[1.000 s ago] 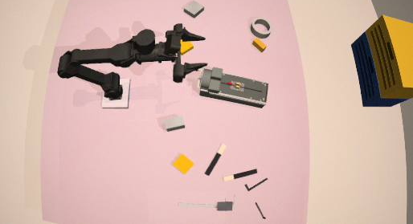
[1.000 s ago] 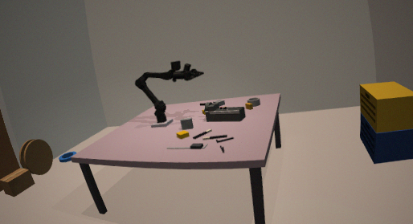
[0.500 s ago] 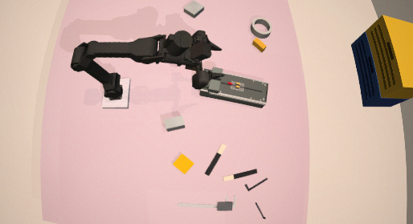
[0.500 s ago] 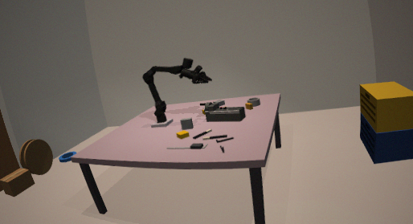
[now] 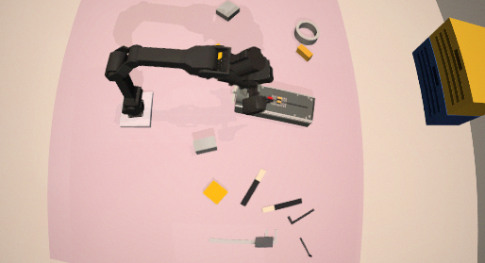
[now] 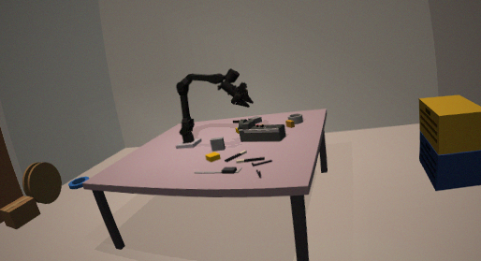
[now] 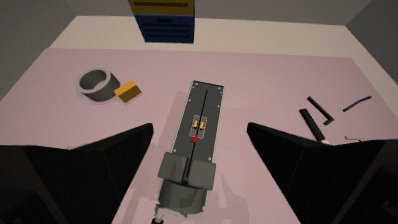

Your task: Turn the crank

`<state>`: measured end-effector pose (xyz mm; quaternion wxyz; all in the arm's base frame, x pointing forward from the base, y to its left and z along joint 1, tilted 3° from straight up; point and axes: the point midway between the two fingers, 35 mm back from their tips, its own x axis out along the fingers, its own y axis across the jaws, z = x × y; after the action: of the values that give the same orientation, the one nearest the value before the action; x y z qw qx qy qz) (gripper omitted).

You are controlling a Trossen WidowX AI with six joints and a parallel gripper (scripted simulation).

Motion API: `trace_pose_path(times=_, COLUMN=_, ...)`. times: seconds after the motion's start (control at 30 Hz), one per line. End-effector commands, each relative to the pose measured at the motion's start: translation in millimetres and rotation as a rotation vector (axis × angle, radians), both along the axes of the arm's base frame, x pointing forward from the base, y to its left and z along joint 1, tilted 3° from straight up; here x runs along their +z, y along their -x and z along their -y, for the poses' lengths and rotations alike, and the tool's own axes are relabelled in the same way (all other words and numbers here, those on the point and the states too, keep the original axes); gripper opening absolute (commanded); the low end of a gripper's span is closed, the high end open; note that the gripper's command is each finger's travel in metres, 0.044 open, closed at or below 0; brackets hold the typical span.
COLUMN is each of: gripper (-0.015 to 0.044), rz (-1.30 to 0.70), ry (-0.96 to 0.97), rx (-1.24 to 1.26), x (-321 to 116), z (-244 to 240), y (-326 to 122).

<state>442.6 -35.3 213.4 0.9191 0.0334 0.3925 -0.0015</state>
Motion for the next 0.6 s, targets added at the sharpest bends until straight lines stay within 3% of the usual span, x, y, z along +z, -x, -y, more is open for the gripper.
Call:
trace_pose_path(times=0.0, gripper=0.0440, rz=-0.077, ry=-0.026, rx=-0.004, x=-15, z=2, y=-6)
trace_pose_path(times=0.33, gripper=0.0440, rz=-0.077, ry=-0.026, rx=-0.004, x=-66, z=0, y=-6)
trace_pose_path(times=0.57, gripper=0.0440, rz=-0.077, ry=-0.026, rx=-0.004, x=-70, z=0, y=-6)
